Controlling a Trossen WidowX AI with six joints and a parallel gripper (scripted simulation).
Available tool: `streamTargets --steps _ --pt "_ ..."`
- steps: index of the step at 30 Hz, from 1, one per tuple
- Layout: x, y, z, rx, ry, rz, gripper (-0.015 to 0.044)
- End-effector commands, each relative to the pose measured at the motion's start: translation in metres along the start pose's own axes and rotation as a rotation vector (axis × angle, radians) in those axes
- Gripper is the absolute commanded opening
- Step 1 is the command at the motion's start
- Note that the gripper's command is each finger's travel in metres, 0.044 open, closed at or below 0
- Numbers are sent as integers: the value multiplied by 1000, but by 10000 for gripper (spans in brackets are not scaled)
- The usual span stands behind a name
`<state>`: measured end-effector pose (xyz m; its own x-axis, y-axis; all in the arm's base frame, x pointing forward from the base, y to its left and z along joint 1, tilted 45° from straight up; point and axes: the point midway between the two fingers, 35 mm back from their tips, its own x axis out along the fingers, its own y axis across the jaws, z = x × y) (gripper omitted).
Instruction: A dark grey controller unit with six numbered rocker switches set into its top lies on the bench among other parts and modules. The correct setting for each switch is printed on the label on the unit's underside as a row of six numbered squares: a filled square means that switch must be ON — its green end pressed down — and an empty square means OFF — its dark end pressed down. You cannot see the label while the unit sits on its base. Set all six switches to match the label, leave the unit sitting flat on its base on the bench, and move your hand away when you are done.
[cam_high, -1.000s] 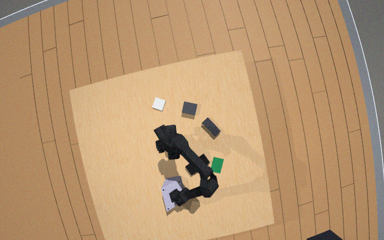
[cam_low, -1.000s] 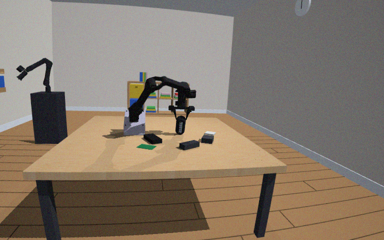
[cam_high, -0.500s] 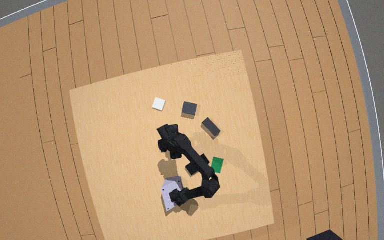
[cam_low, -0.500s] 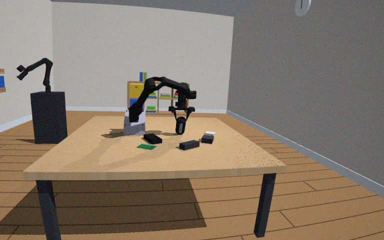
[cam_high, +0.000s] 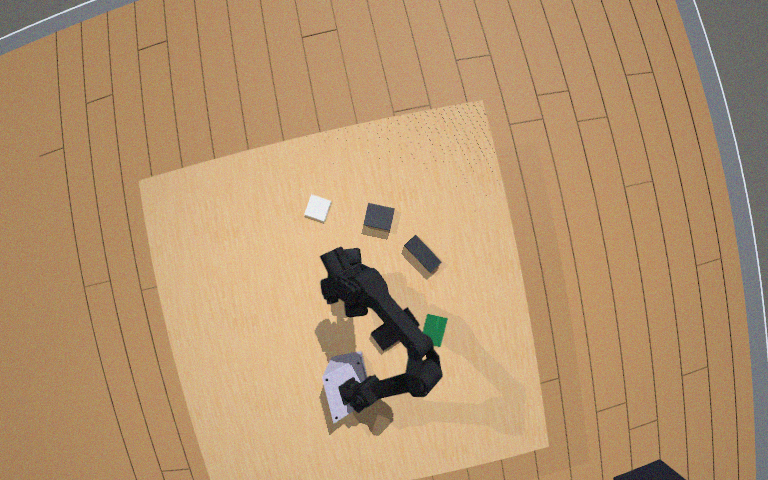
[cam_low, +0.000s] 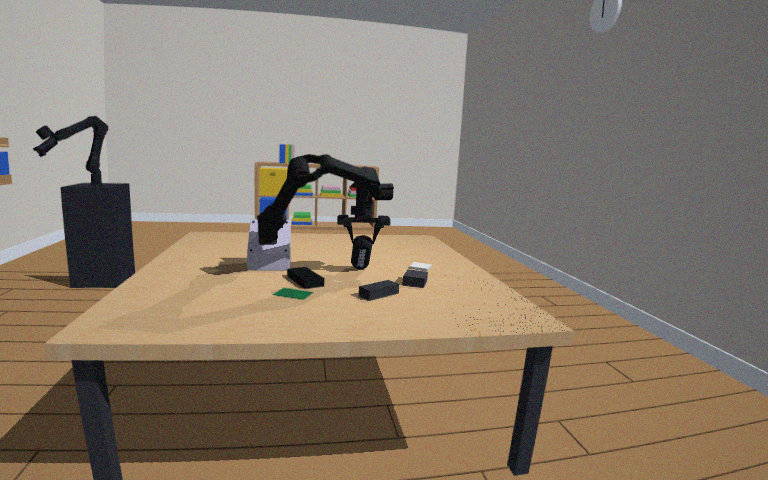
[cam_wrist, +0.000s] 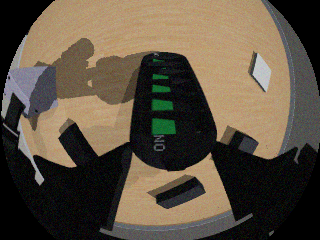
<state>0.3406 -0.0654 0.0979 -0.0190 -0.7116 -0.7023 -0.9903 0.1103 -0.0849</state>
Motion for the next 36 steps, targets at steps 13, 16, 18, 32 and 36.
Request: streamTargets --steps 13,16,18,32,36 --pt "11 3 -10 -6 -2 13 338" --pt "13 3 -11 -6 -2 13 338" --pt "13 3 -13 -6 -2 13 338" --pt "20 3 -21 -6 -1 12 338" --pt "22 3 -24 -6 -1 12 338"
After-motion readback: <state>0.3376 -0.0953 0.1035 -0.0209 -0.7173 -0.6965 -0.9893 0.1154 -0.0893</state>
